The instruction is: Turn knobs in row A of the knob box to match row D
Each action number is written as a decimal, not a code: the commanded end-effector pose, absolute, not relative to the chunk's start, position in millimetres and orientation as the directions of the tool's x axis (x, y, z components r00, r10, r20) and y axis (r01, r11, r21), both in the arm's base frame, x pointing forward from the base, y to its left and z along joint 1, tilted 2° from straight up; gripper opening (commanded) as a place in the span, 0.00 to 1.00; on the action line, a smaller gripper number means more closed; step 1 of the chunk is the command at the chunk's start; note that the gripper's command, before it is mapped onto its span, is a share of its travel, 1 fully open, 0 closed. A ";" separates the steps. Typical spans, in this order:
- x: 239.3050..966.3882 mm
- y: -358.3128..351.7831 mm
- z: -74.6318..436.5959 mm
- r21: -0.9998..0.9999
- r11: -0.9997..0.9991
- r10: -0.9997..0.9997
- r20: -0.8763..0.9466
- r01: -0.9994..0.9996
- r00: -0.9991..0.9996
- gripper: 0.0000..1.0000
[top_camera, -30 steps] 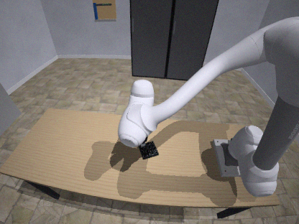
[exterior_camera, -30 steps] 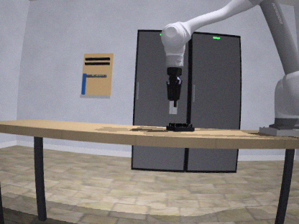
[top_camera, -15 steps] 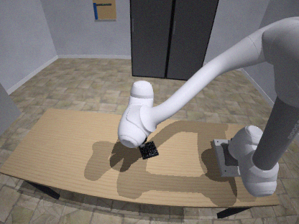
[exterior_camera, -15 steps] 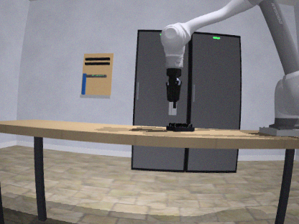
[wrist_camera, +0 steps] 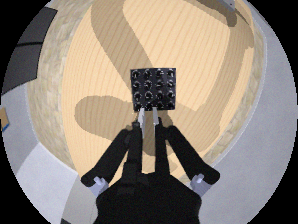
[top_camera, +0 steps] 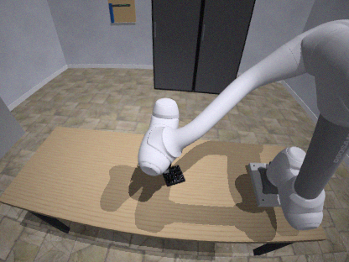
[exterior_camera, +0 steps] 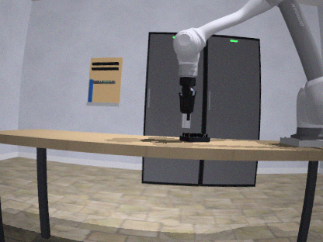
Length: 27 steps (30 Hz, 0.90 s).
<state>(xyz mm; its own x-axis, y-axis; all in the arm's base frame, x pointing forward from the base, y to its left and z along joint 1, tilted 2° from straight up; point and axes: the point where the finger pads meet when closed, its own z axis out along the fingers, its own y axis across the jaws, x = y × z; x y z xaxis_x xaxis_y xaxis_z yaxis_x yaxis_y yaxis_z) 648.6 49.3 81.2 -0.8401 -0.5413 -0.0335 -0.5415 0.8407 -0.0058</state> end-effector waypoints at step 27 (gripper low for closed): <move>647.4 49.2 62.9 -0.006 0.842 -0.539 -0.031 -0.539 -0.842 0.12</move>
